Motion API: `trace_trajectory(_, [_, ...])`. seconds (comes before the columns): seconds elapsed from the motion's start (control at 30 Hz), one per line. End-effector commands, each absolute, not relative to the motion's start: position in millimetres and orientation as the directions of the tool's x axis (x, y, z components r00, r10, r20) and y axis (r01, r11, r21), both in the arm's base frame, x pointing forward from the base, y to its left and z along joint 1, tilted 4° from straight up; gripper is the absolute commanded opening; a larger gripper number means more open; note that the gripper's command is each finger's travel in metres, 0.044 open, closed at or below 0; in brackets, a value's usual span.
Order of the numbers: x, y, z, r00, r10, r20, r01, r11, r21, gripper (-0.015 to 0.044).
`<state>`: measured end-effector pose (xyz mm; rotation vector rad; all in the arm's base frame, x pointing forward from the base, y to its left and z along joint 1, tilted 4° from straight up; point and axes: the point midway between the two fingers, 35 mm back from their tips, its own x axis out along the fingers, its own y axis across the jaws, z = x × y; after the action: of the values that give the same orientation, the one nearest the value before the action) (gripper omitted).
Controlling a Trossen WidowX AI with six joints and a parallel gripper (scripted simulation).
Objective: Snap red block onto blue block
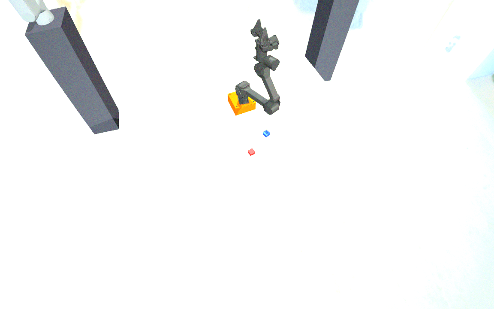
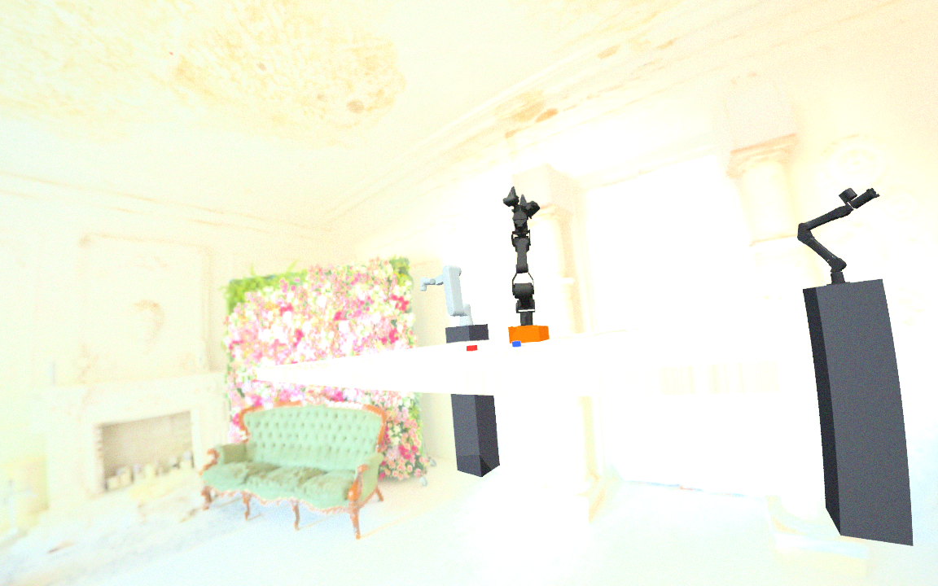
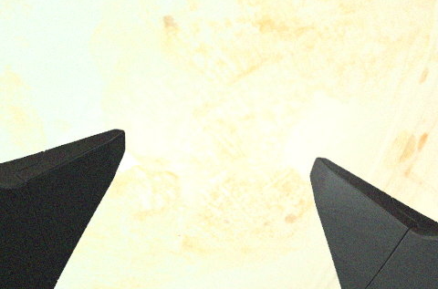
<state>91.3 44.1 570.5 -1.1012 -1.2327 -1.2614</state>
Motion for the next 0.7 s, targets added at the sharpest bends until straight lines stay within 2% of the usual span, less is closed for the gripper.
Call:
trace_trajectory(0.0, [91.3,44.1,570.5,-0.070,-0.063,0.996,0.997,0.036,0.072,0.0426])
trace_trajectory(0.13, [73.4,38.4,574.3,-0.109,-0.095,0.989,0.991,0.062,0.115,0.0440])
trace_trajectory(0.33, [6.4,-2.6,581.7,-0.237,-0.266,0.934,0.947,0.153,0.284,0.0440])
trace_trajectory(0.5, [-41.6,-69.5,569.2,-0.303,-0.495,0.814,0.890,0.158,0.427,0.0440])
trace_trajectory(0.67, [-61.6,-138.8,548.7,-0.285,-0.693,0.662,0.851,0.134,0.507,0.0440])
